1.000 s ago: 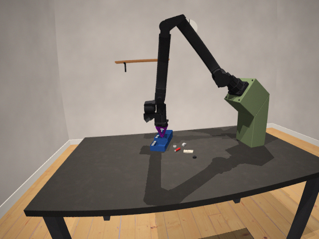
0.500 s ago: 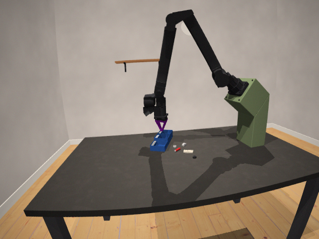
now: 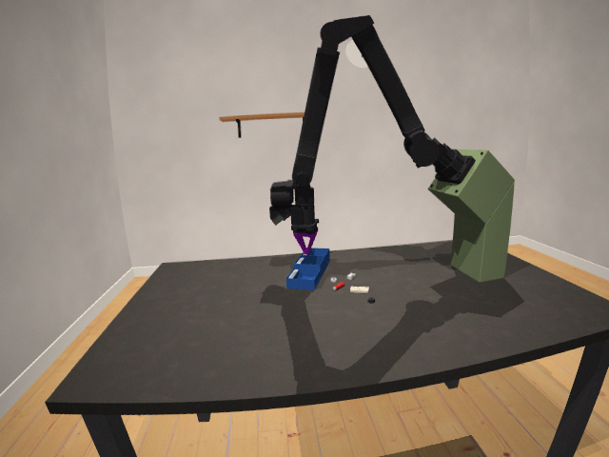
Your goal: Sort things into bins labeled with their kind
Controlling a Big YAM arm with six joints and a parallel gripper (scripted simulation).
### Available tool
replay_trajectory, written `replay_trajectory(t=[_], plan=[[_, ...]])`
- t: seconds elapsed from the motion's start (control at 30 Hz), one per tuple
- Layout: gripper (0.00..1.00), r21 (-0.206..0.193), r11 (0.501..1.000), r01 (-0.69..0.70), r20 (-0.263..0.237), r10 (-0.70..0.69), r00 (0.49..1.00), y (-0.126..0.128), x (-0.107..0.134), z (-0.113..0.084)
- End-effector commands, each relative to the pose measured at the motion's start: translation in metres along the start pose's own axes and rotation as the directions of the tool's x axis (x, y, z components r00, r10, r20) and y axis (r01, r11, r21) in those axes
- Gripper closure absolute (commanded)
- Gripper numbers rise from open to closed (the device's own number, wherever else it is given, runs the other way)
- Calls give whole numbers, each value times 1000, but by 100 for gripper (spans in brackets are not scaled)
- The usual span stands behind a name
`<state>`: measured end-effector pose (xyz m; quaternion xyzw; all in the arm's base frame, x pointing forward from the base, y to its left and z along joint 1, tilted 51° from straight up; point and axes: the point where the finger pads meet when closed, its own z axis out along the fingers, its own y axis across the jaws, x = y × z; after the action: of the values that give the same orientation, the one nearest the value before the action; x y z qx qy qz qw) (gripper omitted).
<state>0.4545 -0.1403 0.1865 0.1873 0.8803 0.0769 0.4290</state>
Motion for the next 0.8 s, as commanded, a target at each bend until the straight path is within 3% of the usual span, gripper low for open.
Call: replay_trajectory(t=[0.0, 0.1, 0.2, 0.33, 0.4, 0.47, 0.77], plan=[[92, -17, 1000, -9, 32, 10, 999, 26, -19, -11], [92, -14, 1000, -14, 17, 14, 1000, 39, -17, -6], [92, -20, 1000, -11, 34, 12, 999, 56, -23, -12], [92, -16, 1000, -15, 19, 15, 1000, 64, -20, -7], [92, -10, 1000, -19, -4, 19, 1000, 61, -12, 4], [92, -3, 1000, -26, 25, 26, 999, 54, -20, 8], [92, -12, 1000, -20, 19, 20, 1000, 59, -17, 34]])
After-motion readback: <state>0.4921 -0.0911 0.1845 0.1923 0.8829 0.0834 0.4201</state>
